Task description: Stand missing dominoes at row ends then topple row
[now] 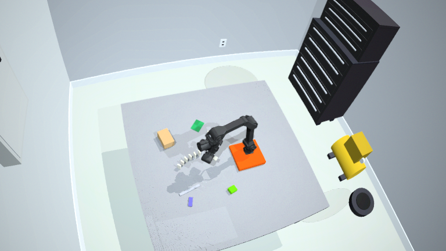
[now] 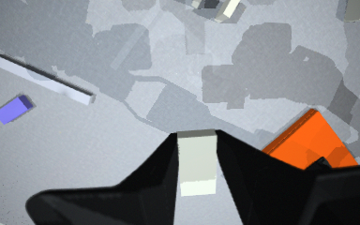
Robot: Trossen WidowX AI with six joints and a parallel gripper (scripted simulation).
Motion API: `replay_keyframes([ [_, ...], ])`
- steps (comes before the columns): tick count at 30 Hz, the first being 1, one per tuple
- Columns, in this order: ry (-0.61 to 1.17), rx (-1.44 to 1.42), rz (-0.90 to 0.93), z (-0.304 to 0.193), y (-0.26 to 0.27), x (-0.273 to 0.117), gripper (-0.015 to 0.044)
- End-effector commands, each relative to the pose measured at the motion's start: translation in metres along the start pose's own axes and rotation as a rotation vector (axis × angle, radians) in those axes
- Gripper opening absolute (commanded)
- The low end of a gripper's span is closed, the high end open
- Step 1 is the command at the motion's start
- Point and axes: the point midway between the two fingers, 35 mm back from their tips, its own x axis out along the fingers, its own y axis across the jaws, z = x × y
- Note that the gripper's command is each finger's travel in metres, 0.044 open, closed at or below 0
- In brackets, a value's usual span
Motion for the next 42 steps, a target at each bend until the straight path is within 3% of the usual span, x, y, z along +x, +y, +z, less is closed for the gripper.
replay_keyframes([
  [1, -0.002, 0.048, -0.010, 0.000, 0.002, 0.002, 0.0107],
  [10, -0.104, 0.127, -0.169, -0.004, -0.010, 0.021, 0.0107],
  [24, -0.506, 0.240, -0.435, -0.008, -0.034, 0.046, 0.0107],
  [33, -0.816, 0.235, -0.461, -0.011, -0.035, 0.051, 0.0107],
  [42, -1.128, 0.183, -0.371, -0.014, -0.027, 0.045, 0.0107],
])
